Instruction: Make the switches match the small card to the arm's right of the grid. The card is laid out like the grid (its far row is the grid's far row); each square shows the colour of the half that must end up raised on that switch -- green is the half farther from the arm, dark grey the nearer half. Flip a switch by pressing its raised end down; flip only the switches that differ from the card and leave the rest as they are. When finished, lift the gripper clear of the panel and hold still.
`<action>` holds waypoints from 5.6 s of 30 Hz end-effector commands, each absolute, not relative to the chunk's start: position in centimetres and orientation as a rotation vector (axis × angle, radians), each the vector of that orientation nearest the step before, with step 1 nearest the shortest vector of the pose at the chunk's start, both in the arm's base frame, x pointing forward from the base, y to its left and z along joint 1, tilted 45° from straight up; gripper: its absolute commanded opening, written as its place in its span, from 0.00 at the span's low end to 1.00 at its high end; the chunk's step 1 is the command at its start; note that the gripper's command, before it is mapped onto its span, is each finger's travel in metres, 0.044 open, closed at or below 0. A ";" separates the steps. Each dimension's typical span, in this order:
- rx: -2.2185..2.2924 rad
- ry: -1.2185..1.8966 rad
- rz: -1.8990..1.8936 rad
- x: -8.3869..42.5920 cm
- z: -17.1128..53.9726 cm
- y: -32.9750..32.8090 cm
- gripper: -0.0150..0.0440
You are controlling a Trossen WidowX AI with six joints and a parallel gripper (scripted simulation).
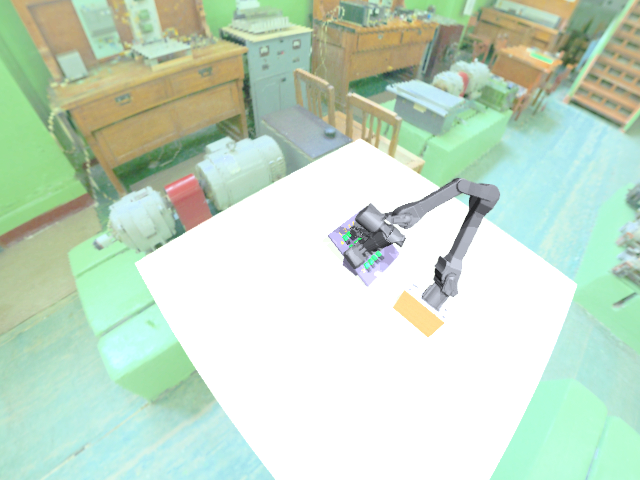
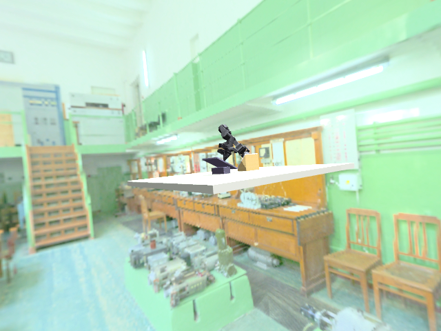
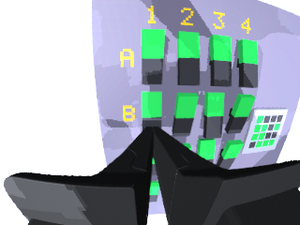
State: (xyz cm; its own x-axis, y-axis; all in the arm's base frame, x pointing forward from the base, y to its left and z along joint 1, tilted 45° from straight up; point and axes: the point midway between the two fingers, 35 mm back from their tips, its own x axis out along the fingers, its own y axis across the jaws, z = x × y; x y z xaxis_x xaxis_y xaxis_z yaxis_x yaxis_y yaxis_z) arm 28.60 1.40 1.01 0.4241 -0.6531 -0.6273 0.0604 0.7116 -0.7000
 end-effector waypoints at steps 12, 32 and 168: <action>-0.660 1.048 -0.488 28.7 0.9 1.3 0.25; -0.660 1.048 -0.488 28.8 0.7 1.1 0.25; -0.654 1.081 -0.492 21.1 3.3 3.6 0.25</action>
